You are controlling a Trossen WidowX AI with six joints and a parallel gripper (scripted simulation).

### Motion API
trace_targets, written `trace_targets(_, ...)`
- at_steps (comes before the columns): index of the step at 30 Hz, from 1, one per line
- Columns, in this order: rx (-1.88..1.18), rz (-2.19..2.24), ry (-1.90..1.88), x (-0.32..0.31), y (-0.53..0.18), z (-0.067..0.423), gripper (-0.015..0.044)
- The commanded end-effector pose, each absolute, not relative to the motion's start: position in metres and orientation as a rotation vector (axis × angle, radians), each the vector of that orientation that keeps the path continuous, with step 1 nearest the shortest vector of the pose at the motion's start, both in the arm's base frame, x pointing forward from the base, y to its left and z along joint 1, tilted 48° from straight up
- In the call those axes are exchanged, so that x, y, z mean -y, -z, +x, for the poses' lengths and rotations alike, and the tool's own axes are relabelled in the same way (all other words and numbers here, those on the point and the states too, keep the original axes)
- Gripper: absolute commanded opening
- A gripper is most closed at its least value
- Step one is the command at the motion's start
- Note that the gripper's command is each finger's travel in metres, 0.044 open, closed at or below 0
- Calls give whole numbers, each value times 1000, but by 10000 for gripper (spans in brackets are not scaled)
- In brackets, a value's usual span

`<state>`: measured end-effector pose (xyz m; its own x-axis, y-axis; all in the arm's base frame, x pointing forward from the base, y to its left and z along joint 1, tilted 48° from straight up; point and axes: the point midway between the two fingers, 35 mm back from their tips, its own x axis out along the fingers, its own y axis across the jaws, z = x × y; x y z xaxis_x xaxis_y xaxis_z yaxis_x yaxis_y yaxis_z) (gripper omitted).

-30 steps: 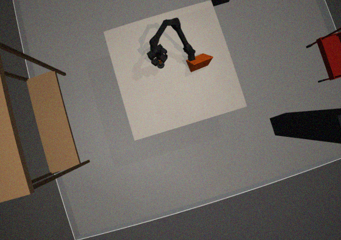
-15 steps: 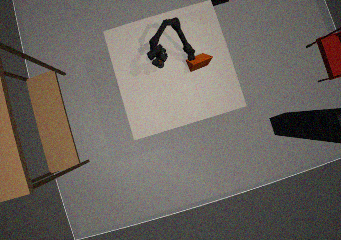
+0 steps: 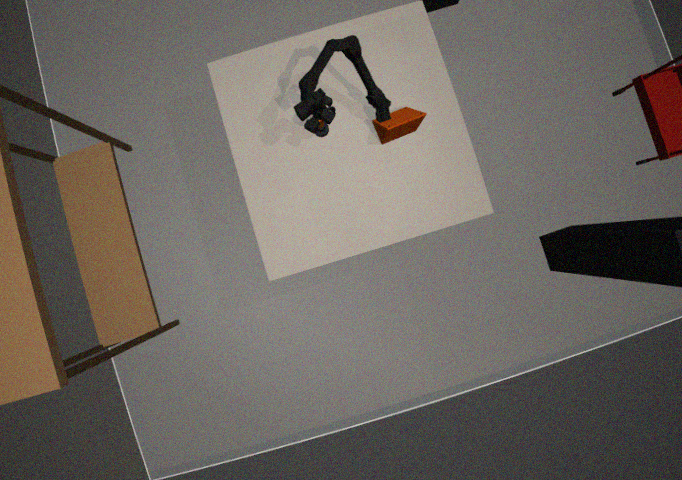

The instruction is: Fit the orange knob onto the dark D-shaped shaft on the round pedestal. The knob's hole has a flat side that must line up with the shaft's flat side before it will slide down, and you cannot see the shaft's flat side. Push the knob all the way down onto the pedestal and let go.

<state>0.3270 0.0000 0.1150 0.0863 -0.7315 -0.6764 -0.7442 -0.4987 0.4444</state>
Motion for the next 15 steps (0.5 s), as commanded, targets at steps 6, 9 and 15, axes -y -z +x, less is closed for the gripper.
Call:
trace_targets(6, -1486, -2412, -1639, -2, -115, 328, 0)
trace_targets(9, -1482, -2418, -1651, -1, -114, 328, 0)
trace_targets(15, -1482, -2418, -1651, 0, -114, 328, 0)
